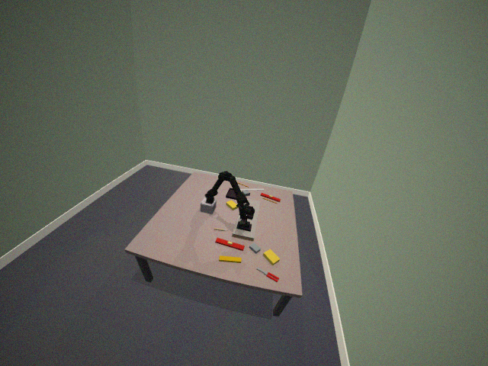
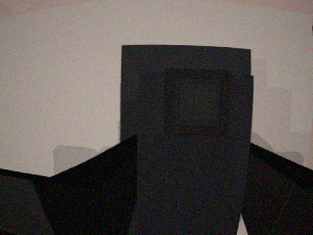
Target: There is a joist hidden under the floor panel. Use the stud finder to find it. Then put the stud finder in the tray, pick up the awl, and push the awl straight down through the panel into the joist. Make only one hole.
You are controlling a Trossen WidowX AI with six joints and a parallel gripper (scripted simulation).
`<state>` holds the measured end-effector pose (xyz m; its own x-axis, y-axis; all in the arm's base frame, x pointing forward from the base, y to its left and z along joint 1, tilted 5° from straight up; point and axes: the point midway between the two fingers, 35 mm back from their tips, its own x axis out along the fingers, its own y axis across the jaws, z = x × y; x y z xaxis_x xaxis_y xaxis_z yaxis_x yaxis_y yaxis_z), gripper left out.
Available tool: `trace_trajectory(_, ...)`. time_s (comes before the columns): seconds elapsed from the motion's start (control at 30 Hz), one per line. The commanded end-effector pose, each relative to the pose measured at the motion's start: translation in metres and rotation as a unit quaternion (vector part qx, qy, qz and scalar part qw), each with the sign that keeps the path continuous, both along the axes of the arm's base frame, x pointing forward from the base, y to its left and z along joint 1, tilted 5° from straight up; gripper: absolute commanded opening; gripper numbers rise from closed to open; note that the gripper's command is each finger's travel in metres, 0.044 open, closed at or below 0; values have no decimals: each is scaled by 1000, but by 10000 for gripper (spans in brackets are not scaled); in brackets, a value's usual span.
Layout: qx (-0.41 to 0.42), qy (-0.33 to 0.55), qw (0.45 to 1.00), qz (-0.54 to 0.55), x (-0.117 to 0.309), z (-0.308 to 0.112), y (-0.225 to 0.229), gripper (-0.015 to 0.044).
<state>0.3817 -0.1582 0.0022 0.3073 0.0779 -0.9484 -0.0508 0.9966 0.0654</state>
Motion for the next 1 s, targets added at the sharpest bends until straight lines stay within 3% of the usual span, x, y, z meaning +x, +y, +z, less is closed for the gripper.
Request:
trace_trajectory(0.0,0,1,1000,0,-1,0,7,0)
trace_trajectory(0.97,3,1,1000,0,-3,2,49,0)
